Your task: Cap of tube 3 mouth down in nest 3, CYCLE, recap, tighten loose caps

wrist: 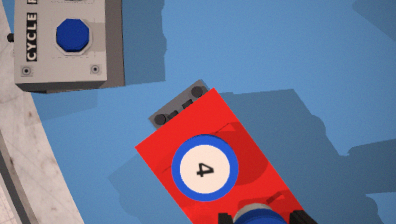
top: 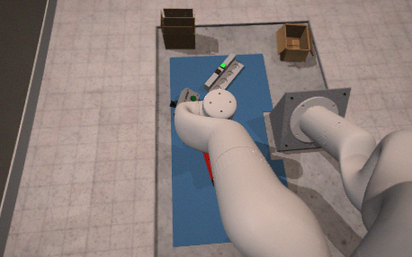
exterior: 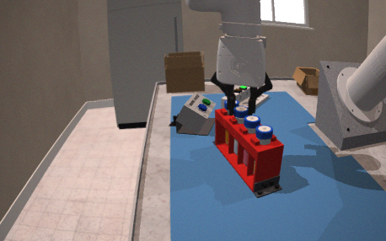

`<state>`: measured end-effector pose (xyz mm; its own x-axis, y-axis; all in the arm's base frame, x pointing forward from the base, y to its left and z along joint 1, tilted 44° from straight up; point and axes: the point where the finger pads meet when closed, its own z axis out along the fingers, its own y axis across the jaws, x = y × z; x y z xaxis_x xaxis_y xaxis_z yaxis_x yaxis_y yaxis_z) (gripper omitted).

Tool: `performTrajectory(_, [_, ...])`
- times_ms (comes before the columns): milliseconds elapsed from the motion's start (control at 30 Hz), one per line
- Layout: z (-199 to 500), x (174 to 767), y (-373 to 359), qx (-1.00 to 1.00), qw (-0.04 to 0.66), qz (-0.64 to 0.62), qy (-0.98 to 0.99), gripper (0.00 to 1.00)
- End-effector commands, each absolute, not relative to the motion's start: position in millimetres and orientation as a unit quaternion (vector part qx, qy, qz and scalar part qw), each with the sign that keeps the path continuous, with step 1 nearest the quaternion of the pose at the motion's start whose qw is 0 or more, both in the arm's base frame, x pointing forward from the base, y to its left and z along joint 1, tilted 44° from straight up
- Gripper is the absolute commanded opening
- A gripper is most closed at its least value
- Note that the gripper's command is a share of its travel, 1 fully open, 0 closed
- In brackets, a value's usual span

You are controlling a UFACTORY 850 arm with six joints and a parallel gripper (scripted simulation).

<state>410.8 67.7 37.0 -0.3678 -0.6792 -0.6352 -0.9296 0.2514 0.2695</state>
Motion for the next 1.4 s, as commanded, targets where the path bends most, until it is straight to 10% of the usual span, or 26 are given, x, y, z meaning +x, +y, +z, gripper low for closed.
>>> performTrajectory(0, [37.4, 411.8, 67.2, -0.475, 0.164, 0.333, 0.798, 0.00])
performTrajectory(167, [37.4, 411.8, 67.2, -0.475, 0.164, 0.333, 0.798, 0.00])
performTrajectory(200, [37.4, 411.8, 67.2, -0.475, 0.164, 0.333, 0.798, 0.46])
performTrajectory(1367, [37.8, 411.9, 66.9, -0.817, 0.311, 0.202, 0.441, 0.46])
